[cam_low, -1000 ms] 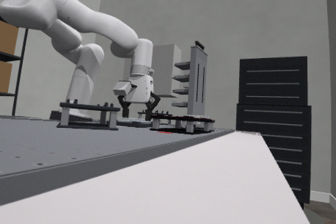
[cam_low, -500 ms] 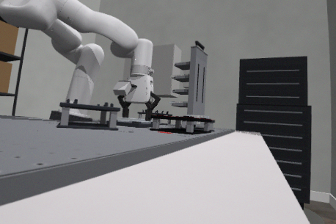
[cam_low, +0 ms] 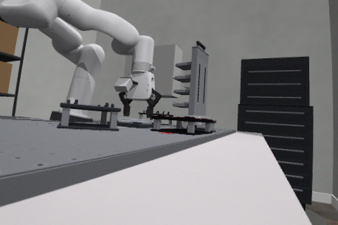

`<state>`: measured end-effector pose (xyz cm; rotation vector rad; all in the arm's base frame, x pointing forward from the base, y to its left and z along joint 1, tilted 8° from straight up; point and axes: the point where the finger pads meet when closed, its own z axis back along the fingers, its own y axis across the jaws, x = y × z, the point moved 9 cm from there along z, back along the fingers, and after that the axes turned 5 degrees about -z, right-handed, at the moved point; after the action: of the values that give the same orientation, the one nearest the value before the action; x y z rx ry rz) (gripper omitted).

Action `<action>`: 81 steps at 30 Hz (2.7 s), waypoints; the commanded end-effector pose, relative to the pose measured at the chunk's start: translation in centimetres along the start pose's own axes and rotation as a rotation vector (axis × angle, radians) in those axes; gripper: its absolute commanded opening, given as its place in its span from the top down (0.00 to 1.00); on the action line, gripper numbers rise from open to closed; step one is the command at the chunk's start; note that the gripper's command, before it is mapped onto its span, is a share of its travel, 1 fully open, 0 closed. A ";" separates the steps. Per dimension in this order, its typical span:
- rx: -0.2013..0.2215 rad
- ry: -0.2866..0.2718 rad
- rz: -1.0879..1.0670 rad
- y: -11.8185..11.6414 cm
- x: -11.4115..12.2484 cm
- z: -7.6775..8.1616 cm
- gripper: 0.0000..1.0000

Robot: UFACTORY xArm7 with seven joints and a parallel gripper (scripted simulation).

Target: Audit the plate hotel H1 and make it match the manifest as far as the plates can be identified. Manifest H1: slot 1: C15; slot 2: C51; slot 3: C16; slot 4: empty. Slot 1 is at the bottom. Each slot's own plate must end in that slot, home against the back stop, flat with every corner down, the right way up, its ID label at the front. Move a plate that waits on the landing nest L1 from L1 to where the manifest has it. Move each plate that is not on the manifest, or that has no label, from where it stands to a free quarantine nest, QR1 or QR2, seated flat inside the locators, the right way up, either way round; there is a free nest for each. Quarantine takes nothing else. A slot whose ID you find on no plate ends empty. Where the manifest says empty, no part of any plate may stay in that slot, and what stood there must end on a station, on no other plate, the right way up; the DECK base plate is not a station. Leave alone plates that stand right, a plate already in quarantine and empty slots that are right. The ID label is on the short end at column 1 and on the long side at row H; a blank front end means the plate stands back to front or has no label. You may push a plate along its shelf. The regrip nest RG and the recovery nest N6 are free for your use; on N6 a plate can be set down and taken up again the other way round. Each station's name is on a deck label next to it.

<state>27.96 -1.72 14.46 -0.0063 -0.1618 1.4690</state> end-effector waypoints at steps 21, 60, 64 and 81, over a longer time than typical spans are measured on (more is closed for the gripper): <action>-0.002 0.000 0.000 0.0 0.0 3.5 0.00; -0.002 0.000 -0.001 0.0 0.0 6.8 0.00; -0.002 0.000 -0.001 0.0 0.0 6.8 0.00; -0.002 0.000 -0.001 0.0 0.0 11.1 0.00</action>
<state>26.88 -2.64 24.21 -0.0061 -0.1627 1.4693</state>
